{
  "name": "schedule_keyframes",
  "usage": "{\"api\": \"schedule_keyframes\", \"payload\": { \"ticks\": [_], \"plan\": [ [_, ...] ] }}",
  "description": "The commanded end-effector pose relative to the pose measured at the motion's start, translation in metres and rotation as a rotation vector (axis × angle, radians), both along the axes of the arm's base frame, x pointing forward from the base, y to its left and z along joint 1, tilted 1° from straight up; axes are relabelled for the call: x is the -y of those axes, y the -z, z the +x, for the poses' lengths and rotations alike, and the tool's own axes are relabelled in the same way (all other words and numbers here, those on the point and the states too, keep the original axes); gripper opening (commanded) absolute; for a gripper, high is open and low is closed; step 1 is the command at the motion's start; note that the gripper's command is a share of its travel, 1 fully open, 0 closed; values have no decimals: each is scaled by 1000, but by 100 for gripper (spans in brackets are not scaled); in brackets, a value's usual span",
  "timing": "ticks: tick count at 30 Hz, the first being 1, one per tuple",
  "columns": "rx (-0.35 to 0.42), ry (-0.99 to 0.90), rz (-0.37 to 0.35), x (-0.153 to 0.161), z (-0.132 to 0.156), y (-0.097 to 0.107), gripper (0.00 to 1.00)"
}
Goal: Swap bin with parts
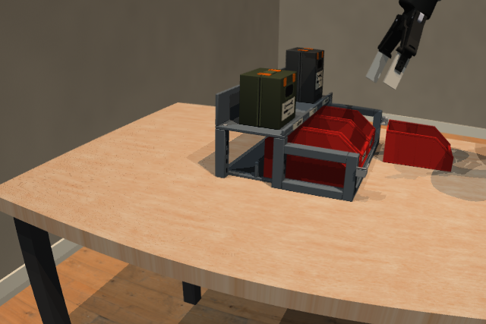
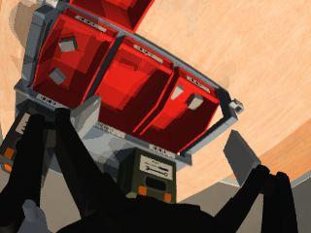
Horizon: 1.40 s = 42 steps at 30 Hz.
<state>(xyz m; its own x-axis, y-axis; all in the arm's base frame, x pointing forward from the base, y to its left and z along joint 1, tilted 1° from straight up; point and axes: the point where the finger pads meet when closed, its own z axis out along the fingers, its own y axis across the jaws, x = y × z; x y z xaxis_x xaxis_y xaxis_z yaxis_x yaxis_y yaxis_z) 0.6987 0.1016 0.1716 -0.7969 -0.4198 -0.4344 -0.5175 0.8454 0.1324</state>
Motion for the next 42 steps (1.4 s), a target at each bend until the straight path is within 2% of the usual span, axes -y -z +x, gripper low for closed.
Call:
{"api": "schedule_keyframes", "payload": {
  "ticks": [1,15,42],
  "plan": [
    [0,52,-15,2,5,0,100],
    [17,265,-48,12,27,-2,100],
    [26,364,-63,16,37,-3,100]
  ]
}}
